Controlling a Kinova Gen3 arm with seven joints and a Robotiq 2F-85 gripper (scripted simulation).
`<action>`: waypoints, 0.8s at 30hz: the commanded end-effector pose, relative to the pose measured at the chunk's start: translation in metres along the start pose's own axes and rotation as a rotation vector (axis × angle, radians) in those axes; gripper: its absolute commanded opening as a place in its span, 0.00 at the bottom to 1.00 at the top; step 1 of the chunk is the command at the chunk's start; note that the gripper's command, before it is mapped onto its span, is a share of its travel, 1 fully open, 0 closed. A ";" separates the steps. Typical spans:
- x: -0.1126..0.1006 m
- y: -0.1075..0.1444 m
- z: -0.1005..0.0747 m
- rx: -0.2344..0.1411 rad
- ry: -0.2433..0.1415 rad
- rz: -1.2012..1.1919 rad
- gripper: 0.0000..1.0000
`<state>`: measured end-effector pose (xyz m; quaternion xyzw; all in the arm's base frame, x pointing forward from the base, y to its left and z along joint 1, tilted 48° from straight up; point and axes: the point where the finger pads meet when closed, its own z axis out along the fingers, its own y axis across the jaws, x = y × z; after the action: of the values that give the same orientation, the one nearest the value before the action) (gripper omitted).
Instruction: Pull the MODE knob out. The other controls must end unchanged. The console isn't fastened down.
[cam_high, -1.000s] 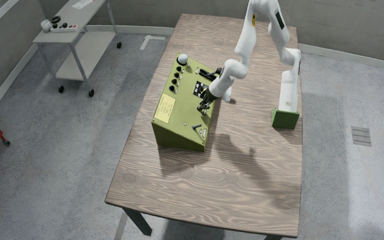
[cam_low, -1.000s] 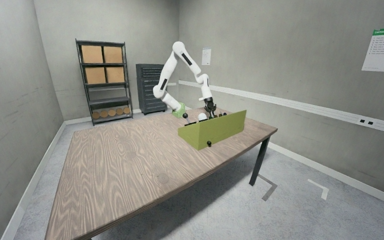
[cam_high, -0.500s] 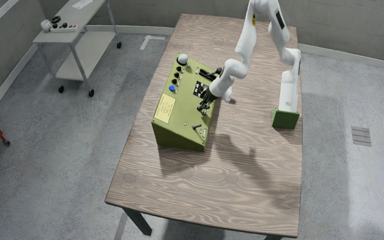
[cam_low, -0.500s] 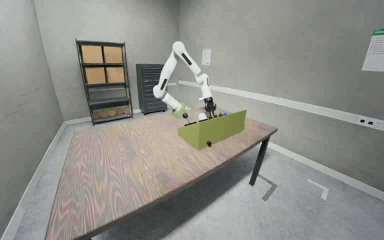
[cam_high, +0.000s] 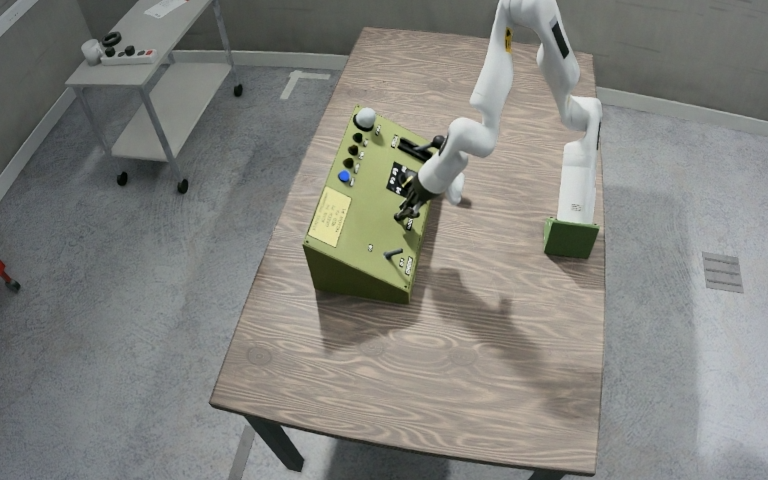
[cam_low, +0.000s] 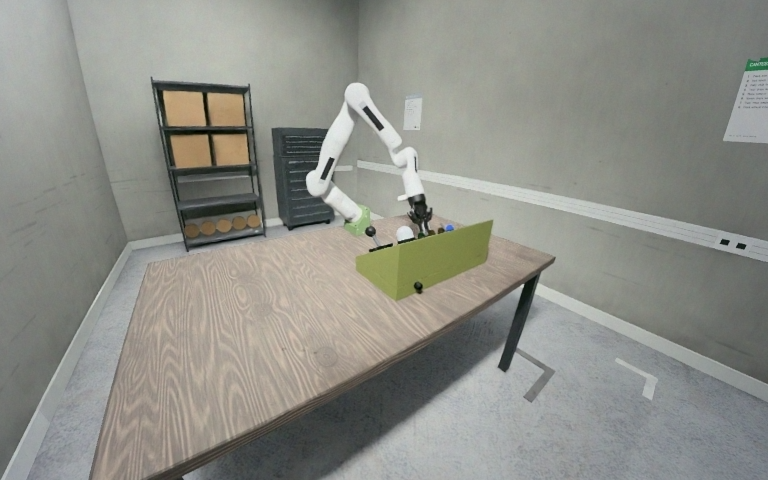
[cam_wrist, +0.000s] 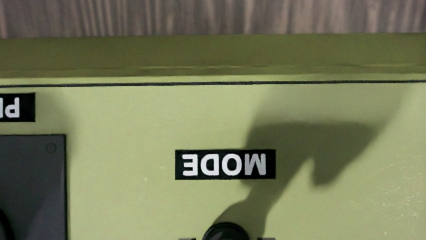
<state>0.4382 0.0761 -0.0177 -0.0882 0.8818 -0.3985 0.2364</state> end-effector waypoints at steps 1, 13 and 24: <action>-0.001 0.000 0.000 -0.001 -0.001 0.000 0.10; -0.001 0.000 0.000 -0.001 -0.001 0.000 0.77; -0.001 0.000 0.000 -0.001 -0.001 0.000 0.77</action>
<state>0.4382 0.0761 -0.0178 -0.0882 0.8818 -0.3985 0.2364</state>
